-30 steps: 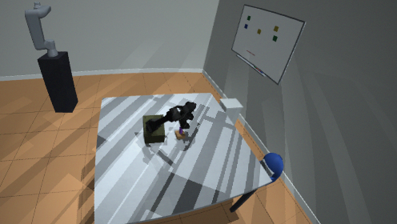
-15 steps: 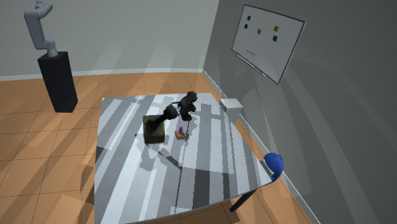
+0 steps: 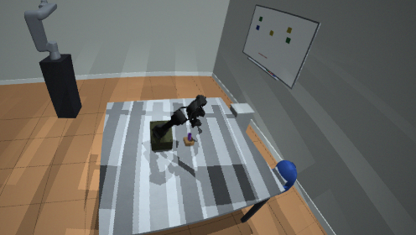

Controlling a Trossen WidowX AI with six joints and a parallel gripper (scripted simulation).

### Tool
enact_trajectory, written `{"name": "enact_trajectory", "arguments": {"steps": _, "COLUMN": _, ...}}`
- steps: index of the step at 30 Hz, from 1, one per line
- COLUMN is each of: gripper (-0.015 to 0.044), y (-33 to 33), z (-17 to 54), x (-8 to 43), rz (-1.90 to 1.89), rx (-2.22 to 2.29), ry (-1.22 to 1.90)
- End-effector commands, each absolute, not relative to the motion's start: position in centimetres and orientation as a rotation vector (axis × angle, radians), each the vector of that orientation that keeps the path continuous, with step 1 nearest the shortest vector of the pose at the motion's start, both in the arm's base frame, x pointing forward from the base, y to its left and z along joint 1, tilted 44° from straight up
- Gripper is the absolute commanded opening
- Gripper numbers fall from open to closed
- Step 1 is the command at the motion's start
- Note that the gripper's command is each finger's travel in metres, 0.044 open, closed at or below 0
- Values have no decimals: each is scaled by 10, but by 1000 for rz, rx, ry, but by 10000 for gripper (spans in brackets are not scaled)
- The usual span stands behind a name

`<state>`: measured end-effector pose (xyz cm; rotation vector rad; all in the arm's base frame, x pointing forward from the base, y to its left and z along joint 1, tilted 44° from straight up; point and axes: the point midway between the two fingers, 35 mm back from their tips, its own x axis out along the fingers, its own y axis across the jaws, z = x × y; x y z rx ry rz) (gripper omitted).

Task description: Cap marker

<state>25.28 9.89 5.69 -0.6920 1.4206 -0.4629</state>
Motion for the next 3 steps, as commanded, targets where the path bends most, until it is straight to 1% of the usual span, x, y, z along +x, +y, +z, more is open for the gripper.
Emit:
{"name": "enact_trajectory", "arguments": {"steps": 1, "gripper": 394, "y": 99, "z": 57, "x": 252, "rz": -466, "rx": -686, "ry": 1422}}
{"name": "enact_trajectory", "arguments": {"steps": 3, "gripper": 440, "y": 99, "z": 57, "x": 252, "rz": -466, "rx": -686, "ry": 1422}}
